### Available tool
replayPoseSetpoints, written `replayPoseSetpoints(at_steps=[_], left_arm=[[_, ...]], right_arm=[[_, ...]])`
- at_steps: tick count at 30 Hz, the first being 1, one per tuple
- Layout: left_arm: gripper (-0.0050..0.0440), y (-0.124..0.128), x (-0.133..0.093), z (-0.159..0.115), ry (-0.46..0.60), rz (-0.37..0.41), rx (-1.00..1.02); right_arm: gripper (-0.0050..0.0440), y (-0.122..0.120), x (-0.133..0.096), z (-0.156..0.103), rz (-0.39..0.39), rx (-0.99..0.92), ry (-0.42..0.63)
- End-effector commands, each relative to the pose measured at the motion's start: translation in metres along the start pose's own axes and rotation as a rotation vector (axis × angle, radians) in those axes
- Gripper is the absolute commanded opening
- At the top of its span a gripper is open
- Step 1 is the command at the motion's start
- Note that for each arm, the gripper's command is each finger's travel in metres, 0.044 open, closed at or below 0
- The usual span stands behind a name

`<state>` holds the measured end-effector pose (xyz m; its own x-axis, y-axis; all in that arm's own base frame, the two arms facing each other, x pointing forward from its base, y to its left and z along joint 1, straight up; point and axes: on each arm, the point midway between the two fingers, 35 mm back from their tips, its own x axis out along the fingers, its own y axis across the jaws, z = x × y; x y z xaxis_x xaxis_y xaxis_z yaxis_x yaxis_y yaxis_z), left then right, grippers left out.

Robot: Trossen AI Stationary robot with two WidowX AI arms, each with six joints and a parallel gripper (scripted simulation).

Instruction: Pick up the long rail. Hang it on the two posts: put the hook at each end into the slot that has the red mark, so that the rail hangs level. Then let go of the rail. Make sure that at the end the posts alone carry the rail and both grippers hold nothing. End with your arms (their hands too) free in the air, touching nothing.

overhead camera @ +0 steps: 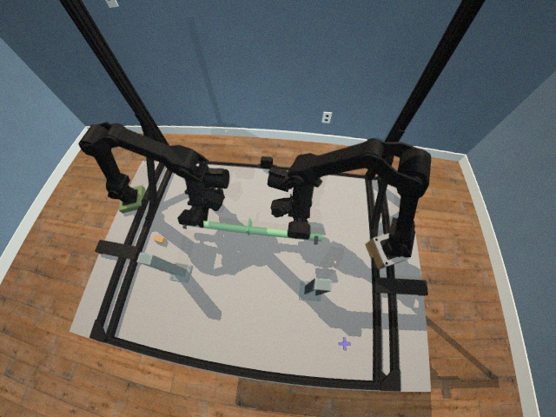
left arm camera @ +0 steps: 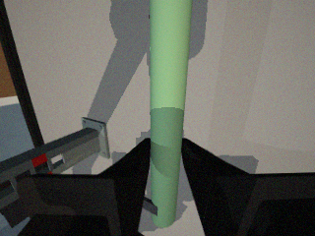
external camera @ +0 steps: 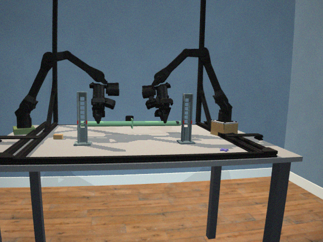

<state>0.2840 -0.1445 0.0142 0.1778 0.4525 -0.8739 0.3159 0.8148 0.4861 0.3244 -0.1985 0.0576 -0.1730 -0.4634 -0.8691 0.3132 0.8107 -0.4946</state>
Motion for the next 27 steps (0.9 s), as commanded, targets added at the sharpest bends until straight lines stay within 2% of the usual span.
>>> replayPoseSetpoints(at_steps=[1, 22, 27], left_arm=[[0.0, 0.001, -0.001, -0.001, -0.001, 0.005, -0.004], [0.0, 0.002, 0.005, 0.0, 0.019, 0.011, 0.001], [0.0, 0.018, 0.012, 0.0, 0.018, 0.011, 0.001]], right_arm=[[0.0, -0.002, -0.002, 0.0, -0.007, 0.001, -0.002], [0.0, -0.002, 0.004, 0.0, -0.002, 0.0, 0.014], [0.0, -0.017, 0.012, 0.001, -0.002, 0.0, 0.015]])
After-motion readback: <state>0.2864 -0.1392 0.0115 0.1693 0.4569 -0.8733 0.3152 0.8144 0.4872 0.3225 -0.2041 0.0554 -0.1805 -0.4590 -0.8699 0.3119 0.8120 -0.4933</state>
